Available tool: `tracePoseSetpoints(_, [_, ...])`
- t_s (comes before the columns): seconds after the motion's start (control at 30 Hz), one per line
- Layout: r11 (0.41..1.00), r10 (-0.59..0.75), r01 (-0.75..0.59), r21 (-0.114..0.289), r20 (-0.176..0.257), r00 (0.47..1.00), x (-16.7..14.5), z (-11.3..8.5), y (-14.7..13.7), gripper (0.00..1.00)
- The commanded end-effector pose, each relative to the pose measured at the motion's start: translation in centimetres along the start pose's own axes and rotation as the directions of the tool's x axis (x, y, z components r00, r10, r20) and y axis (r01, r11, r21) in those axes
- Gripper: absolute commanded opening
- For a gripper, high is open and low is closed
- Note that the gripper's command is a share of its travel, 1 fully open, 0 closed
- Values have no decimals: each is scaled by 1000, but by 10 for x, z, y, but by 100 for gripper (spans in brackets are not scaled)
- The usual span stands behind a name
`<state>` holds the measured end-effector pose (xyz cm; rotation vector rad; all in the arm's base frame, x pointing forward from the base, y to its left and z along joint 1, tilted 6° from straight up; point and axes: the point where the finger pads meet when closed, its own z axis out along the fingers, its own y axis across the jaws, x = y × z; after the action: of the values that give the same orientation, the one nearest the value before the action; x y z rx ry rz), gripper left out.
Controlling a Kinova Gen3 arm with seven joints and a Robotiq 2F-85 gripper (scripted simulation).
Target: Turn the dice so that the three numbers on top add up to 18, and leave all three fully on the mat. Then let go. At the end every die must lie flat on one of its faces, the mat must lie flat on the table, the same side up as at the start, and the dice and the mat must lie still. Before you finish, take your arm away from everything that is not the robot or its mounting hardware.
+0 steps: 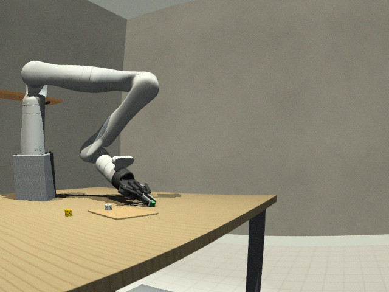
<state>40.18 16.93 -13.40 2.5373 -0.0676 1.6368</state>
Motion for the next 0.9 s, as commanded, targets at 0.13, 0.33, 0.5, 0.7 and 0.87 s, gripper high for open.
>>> tracePoseSetpoints(0.13, [1000, 1, -1, 1, -1, 1000, 1, 0, 0, 11])
tracePoseSetpoints(0.33, [1000, 1, -1, 1, -1, 1000, 1, 0, 0, 19])
tracePoseSetpoints(0.5, [1000, 1, -1, 1, -1, 1000, 1, 0, 0, 23])
tracePoseSetpoints(0.7, [1000, 1, -1, 1, -1, 1000, 1, 0, 0, 31])
tracePoseSetpoints(0.87, [1000, 1, -1, 1, -1, 1000, 1, 0, 0, 31])
